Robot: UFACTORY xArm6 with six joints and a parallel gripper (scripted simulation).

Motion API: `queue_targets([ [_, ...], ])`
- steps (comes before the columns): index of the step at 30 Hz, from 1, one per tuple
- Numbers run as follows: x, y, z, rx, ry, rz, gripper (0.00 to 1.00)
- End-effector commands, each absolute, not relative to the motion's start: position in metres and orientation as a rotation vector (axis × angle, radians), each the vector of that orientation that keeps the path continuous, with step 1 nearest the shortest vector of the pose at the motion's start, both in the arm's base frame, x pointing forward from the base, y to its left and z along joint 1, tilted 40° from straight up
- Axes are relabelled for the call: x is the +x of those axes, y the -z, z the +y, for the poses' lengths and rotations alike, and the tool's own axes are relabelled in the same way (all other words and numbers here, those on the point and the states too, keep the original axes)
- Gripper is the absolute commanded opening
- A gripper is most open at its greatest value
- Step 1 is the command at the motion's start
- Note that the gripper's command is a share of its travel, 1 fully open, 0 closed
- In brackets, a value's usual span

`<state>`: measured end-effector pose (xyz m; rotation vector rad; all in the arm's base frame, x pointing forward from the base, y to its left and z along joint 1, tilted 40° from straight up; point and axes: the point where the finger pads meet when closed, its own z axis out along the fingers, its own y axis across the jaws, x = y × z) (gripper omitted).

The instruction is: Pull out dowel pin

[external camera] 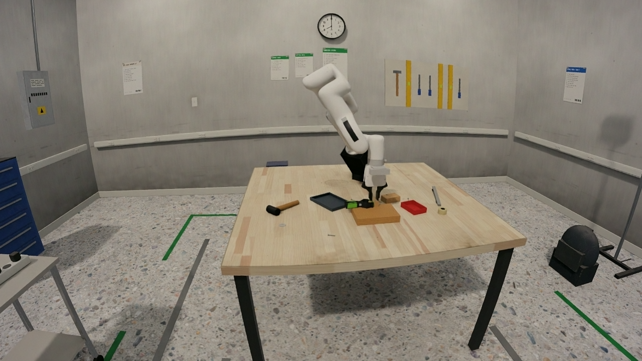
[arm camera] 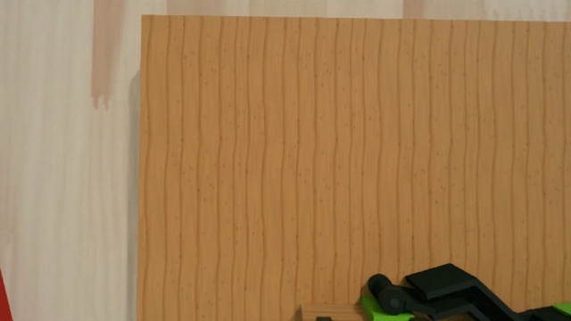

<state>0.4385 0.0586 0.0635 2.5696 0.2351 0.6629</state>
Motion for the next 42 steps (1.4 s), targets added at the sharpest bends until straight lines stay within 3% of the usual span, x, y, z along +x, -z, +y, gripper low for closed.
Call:
queue_targets([
  [1,0.4408,-0.0616,0.0580,2.570,-0.666,0.236,0.28],
  [27,0.4419,-0.0599,0.0570,2.570,-0.666,0.236,0.28],
  [28,0.4419,-0.0599,0.0570,2.570,-0.666,0.236,0.21],
  [33,0.4419,-0.0598,0.0570,2.570,-0.666,0.236,0.21],
  [34,0.4419,-0.0598,0.0570,2.570,-0.666,0.236,0.15],
  [39,0.4419,-0.0599,0.0570,2.570,-0.666,0.236,0.15],
  [40,0.4419,-0.0599,0.0570,2.570,-0.666,0.236,0.08],
  [42,0.4419,-0.0599,0.0570,2.570,-0.666,0.236,0.08],
])
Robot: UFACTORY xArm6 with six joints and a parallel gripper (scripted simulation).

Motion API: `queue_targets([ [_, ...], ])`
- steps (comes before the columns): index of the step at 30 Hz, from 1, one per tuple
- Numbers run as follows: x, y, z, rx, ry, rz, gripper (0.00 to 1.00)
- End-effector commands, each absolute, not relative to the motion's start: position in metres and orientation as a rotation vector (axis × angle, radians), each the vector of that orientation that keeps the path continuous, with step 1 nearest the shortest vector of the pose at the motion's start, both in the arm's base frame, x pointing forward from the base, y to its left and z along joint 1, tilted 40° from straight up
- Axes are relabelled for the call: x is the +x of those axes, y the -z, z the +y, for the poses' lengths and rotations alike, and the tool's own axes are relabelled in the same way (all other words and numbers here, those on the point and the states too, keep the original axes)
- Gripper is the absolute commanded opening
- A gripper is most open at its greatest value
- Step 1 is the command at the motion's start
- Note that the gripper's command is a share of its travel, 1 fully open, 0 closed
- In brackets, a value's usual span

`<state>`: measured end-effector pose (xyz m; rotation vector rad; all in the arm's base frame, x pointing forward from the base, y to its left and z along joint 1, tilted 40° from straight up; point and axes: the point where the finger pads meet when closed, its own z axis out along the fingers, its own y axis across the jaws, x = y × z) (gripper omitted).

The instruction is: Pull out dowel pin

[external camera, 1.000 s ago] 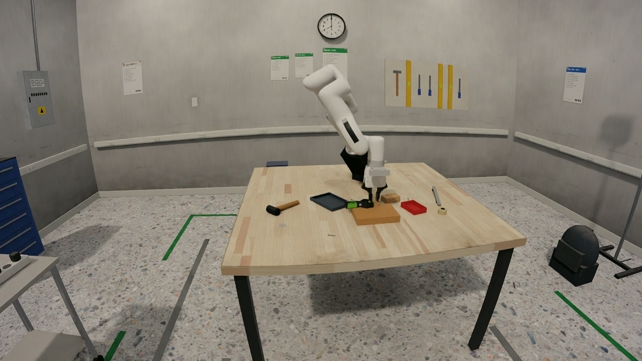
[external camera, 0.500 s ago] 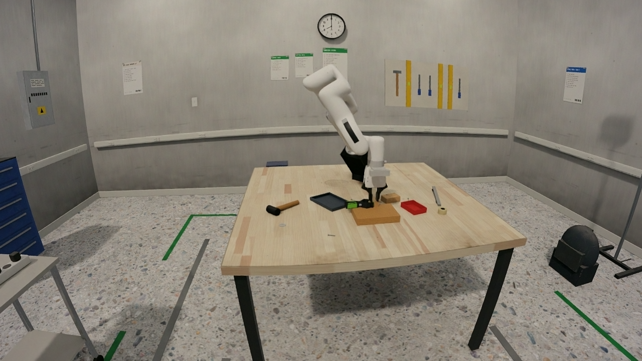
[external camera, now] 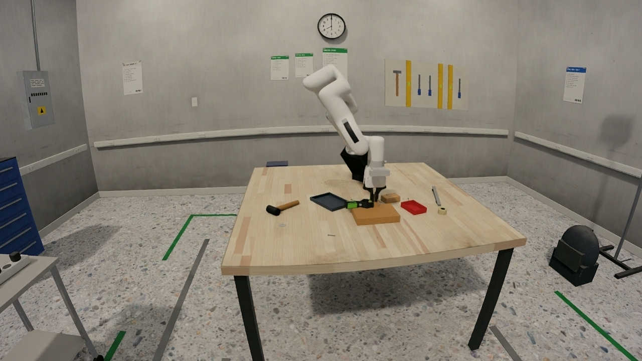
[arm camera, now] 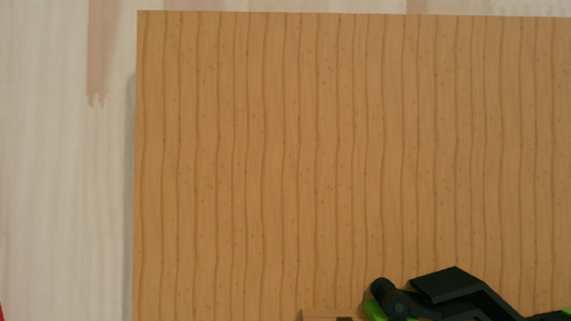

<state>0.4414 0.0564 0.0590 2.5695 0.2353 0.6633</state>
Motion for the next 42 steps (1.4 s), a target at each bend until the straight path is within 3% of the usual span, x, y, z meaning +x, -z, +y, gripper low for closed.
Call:
queue_targets([
  [1,0.4419,-0.0599,0.0570,2.570,-0.666,0.236,0.08],
  [5,0.4419,-0.0599,0.0570,2.570,-0.666,0.236,0.08],
  [6,0.4419,-0.0599,0.0570,2.570,-0.666,0.236,0.00],
  [42,0.4419,-0.0598,0.0570,2.570,-0.666,0.236,0.00],
])
